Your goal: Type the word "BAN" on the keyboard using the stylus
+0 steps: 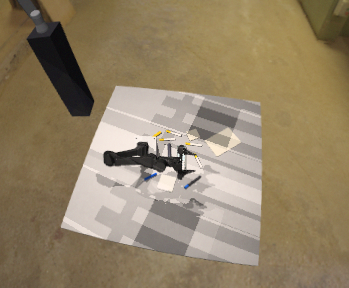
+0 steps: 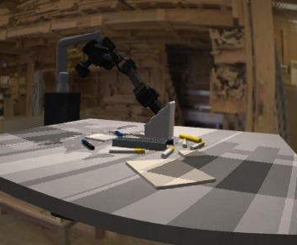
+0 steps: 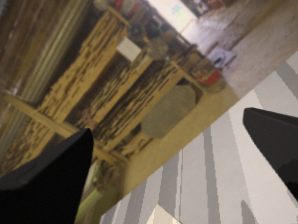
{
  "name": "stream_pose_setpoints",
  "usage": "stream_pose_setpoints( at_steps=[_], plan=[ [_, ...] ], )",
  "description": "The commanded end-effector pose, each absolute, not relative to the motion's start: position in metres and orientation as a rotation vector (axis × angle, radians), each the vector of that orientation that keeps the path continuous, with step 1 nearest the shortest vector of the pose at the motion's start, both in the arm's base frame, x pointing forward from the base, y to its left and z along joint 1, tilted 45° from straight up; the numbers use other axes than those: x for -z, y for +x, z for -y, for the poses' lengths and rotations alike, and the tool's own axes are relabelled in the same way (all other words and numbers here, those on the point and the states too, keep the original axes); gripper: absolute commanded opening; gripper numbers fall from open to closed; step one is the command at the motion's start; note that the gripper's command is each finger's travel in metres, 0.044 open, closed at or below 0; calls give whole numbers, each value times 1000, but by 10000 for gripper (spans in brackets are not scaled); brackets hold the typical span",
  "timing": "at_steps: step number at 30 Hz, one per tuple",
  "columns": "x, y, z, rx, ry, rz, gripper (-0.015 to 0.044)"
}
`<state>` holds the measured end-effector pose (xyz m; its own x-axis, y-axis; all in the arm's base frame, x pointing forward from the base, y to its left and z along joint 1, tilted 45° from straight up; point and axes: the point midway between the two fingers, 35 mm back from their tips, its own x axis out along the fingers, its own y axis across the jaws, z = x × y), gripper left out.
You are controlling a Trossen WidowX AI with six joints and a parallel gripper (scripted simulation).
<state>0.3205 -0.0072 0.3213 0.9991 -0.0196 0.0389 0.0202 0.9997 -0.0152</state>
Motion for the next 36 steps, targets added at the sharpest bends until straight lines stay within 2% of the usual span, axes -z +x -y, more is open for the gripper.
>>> stream_pose_setpoints(
  at_steps=[1, 9, 17, 27, 30, 36],
  plan=[
    [-319, 322, 7, 22, -13, 28, 414],
    [-200, 363, 1, 128, 57, -438, 204],
    [-74, 350, -5, 304, -26, -927, 0],
    [34, 282, 2, 561, -447, -1403, 0],
    [48, 265, 7, 611, -585, -1474, 0],
    [49, 264, 7, 614, -595, -1479, 0]
  ],
)
